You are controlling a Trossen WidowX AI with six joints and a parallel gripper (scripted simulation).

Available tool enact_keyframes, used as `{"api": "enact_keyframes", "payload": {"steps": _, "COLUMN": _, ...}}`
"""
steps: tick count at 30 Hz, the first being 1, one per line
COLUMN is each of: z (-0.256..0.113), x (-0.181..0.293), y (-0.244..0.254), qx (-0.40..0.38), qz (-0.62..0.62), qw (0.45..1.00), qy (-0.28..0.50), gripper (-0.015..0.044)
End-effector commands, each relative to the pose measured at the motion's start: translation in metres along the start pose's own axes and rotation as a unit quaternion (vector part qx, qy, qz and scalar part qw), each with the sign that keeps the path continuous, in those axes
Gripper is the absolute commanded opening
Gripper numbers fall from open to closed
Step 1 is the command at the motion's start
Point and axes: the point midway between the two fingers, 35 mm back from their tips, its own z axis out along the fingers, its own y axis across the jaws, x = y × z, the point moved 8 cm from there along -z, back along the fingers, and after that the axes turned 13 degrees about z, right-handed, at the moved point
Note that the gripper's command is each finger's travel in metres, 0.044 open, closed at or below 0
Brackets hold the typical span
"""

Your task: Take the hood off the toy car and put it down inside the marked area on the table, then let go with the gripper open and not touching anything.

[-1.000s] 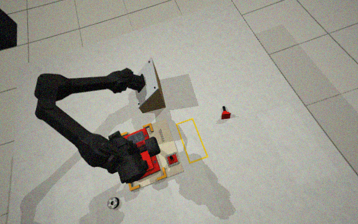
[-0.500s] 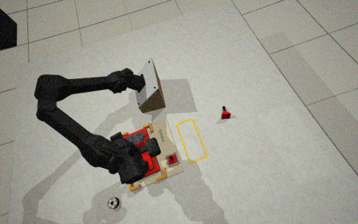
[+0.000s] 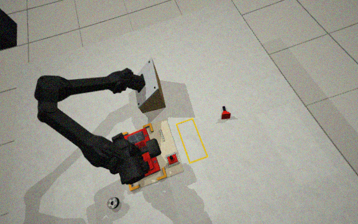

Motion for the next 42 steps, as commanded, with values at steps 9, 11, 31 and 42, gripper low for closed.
{"api": "enact_keyframes", "payload": {"steps": 9, "z": 0.007, "x": 0.001, "y": 0.0, "qx": 0.003, "qz": -0.003, "qw": 1.0, "qy": 0.0, "gripper": 0.044}}
{"api": "enact_keyframes", "payload": {"steps": 11, "z": 0.008, "x": 0.001, "y": 0.0, "qx": 0.003, "qz": -0.003, "qw": 1.0, "qy": 0.0, "gripper": 0.044}}
{"api": "enact_keyframes", "payload": {"steps": 31, "z": 0.018, "x": 0.001, "y": 0.0, "qx": 0.003, "qz": -0.003, "qw": 1.0, "qy": 0.0, "gripper": 0.044}}
{"api": "enact_keyframes", "payload": {"steps": 42, "z": 0.023, "x": 0.001, "y": 0.0, "qx": 0.004, "qz": -0.003, "qw": 1.0, "qy": 0.0, "gripper": 0.044}}
